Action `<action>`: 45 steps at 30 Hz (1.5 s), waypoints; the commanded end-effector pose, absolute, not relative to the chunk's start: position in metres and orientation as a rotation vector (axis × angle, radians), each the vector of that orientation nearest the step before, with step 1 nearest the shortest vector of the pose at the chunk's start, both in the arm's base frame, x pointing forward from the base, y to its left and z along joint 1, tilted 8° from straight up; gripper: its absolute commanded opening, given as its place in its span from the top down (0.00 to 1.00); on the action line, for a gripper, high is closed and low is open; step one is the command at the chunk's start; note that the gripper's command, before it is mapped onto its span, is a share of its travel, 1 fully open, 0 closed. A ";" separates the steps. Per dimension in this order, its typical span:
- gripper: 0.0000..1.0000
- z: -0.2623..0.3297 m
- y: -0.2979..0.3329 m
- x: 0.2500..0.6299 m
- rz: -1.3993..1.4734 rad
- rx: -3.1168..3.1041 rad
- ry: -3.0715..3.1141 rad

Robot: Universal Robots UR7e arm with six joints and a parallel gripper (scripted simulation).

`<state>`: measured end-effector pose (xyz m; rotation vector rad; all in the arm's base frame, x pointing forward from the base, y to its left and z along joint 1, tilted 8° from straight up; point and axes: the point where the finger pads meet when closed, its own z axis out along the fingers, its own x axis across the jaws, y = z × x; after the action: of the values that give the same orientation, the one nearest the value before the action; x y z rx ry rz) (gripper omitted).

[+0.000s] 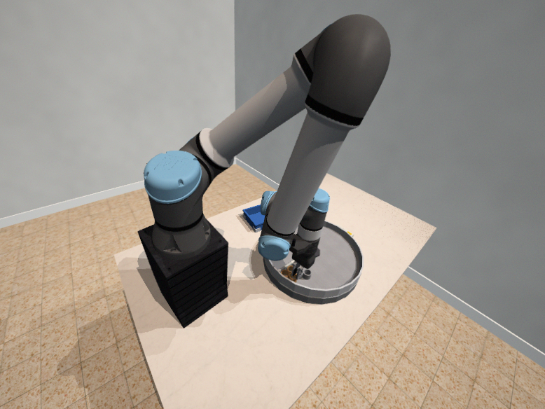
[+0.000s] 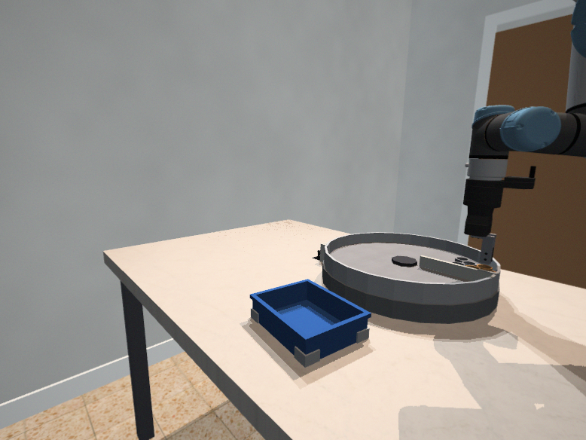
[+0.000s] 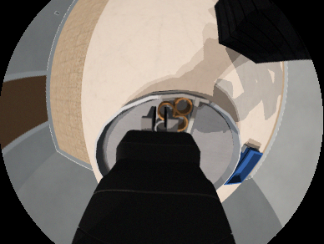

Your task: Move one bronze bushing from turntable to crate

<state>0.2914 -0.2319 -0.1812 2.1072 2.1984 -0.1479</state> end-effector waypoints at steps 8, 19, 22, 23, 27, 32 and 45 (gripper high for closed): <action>0.60 -0.184 -0.233 0.292 -0.148 2.106 2.197; 0.60 -0.186 -0.233 0.292 -0.148 2.106 2.198; 0.60 -0.189 -0.233 0.292 -0.148 2.106 2.198; 0.60 -0.189 -0.233 0.292 -0.148 2.106 2.198; 0.60 -0.189 -0.233 0.292 -0.148 2.106 2.198; 0.60 -0.189 -0.233 0.292 -0.148 2.106 2.198; 0.60 -0.193 -0.234 0.292 -0.148 2.106 2.198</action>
<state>0.2914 -0.2335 -0.1931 2.1072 2.1984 -0.1479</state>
